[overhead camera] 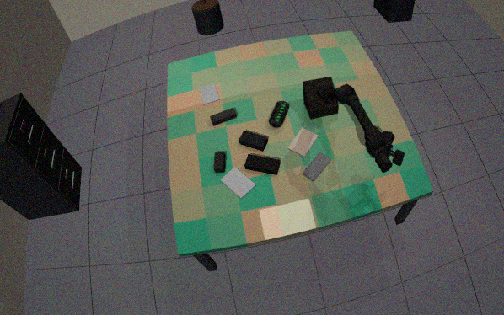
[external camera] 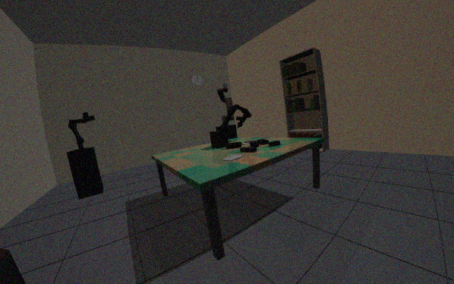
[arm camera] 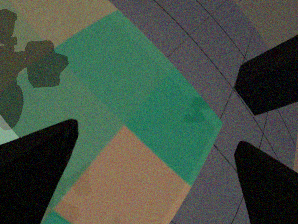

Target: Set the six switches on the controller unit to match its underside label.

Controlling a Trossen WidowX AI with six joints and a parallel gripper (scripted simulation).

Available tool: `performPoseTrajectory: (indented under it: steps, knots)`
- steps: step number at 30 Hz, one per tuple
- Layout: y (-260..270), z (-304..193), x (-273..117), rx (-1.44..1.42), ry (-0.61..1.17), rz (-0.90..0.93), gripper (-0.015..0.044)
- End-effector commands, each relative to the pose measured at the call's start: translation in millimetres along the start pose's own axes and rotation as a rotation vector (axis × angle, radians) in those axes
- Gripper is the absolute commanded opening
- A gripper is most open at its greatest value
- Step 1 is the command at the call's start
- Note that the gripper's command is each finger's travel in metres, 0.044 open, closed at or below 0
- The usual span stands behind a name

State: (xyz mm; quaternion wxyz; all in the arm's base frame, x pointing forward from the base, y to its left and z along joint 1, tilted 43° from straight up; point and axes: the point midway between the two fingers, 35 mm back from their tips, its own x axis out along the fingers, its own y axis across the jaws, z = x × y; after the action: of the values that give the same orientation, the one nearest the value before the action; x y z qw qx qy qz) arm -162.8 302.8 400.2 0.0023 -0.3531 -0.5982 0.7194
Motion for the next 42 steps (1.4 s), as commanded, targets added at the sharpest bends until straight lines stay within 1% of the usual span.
performPoseTrajectory:
  steps: [1, 6, 12, 22, 27, 31, 37, 42]
  knots:
    - [31, -46, -5, 0.171, 0.098, 0.043, 0.0440]
    - [74, -96, -21, 0.376, 0.210, 0.077, 0.0440]
    - [132, -144, -50, 0.631, 0.340, 0.097, 0.0440]
    - [235, -192, -115, 1.052, 0.561, 0.075, 0.0440]
    - [286, -200, -151, 1.260, 0.672, 0.041, 0.0440]
    - [328, -197, -175, 1.424, 0.738, 0.011, 0.0440]
    - [388, -180, -207, 1.674, 0.818, -0.051, 0.0440]
    - [437, -156, -233, 1.890, 0.872, -0.130, 0.0440]
